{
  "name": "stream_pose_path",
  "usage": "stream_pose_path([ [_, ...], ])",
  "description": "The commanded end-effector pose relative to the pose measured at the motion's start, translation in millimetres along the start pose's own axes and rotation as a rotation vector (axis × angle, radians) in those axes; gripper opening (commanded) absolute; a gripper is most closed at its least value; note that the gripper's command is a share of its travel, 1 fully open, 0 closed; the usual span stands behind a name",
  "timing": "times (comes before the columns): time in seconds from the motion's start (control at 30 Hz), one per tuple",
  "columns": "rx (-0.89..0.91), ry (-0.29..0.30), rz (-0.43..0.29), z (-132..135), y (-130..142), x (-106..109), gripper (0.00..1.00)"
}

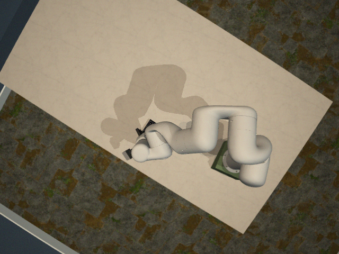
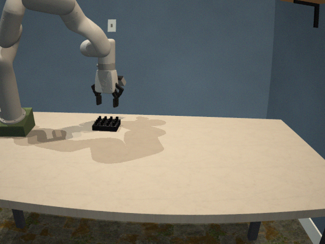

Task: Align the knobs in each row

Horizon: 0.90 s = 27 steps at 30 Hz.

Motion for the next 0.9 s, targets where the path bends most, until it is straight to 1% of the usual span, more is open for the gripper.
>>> stream_pose_path([
  [0.0,0.156,-0.012,0.007,7.4,-5.7,3.9,1.0],
  [0.07,0.219,-0.011,0.008,9.8,-7.7,5.0,1.0],
  [0.13,0.219,-0.011,0.008,9.8,-7.7,5.0,1.0],
  [0.27,0.337,-0.011,0.011,14.4,-11.3,7.1,1.0],
  [0.4,0.358,-0.011,0.011,15.2,-11.9,7.5,1.0],
  [0.43,0.358,-0.011,0.011,15.2,-11.9,7.5,0.19],
  [0.87,0.358,-0.011,0.011,15.2,-11.9,7.5,0.19],
])
Point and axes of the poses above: the point where the finger pads meet when closed, its own x axis back along the fingers, its own z axis across the jaws, y = z × x, the point moved 7 cm from there along x, back along the fingers, and after that the axes turned 10 degrees about x, right-handed, at the moved point
